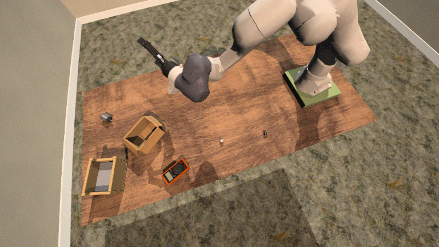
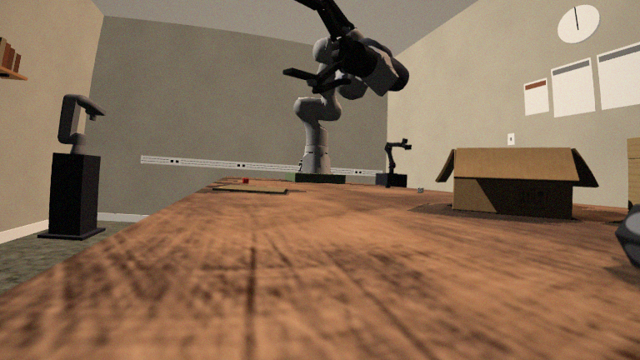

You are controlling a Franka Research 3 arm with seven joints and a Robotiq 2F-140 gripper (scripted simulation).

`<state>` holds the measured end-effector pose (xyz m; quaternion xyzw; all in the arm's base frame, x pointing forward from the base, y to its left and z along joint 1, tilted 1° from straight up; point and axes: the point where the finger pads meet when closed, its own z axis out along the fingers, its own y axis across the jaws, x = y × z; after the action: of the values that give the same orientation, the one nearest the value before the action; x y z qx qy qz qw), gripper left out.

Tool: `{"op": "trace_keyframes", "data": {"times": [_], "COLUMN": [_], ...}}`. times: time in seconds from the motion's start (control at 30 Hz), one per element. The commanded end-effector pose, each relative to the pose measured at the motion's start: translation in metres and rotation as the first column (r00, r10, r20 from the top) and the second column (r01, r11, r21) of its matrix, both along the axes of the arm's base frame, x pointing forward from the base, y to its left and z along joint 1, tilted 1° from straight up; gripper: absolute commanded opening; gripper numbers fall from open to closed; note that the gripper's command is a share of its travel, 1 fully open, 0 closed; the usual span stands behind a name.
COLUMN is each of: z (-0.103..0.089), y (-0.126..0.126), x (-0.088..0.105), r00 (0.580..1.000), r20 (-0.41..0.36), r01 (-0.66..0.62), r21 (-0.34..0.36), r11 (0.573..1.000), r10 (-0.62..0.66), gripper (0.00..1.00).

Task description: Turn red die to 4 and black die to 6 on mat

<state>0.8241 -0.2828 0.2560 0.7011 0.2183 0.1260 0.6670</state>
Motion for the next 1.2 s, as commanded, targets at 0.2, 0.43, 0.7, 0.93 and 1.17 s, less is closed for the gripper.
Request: {"op": "trace_keyframes", "data": {"times": [0.2,0.43,0.7,0.93,1.17], "z": [0.000,0.000,-0.018,-0.053,-0.075], "y": [0.000,0.000,-0.035,-0.085,-0.105], "x": [0.000,0.000,-0.036,-0.107,-0.154], "r00": [1.000,1.000,0.993,0.950,0.910], "r20": [0.000,0.000,-0.071,-0.215,-0.308], "r01": [0.000,0.000,0.098,0.271,0.371], "r21": [0.000,0.000,0.073,0.212,0.303], "r11": [1.000,1.000,0.993,0.939,0.878], "r10": [0.000,0.000,-0.093,-0.226,-0.278], "gripper": [1.00,1.00,1.00,1.00,1.00]}}
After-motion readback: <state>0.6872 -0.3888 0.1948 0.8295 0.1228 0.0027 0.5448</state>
